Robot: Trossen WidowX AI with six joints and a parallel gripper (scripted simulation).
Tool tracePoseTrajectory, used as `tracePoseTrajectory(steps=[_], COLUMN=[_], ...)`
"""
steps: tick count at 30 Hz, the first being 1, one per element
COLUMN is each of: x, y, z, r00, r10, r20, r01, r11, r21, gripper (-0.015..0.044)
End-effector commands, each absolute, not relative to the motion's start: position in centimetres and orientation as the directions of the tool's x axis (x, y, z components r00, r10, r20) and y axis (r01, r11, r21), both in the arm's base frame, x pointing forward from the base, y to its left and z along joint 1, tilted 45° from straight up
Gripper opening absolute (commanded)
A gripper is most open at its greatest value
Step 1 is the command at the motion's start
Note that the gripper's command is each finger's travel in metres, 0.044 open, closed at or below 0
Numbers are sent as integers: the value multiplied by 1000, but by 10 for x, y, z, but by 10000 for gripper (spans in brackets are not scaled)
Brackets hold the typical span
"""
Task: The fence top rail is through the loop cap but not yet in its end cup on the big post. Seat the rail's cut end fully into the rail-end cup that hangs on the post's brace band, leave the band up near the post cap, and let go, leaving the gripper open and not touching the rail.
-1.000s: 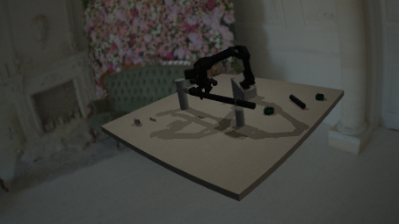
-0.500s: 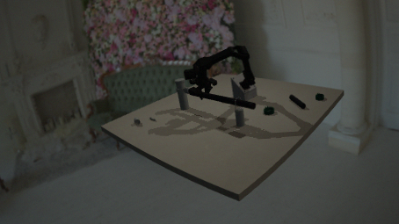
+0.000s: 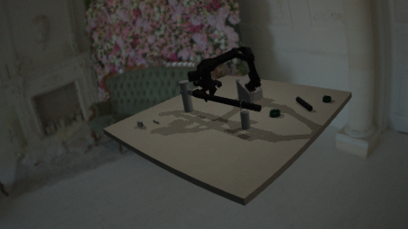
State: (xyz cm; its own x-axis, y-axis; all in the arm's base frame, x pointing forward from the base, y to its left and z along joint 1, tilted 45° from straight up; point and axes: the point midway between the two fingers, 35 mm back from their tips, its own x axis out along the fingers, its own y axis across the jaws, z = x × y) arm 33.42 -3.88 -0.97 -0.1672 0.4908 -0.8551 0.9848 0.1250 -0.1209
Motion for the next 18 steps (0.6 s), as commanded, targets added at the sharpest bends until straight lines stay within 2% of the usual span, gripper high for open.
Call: tracePoseTrajectory(steps=[1, 18], x=[344, 337], y=[-55, -39], z=[-8, -9], r00=[-128, -171], r10=[467, 494], r20=[-875, -853], r01=[991, 984], r11=[100, 125], r21=[-91, -125], gripper=[0, 0])
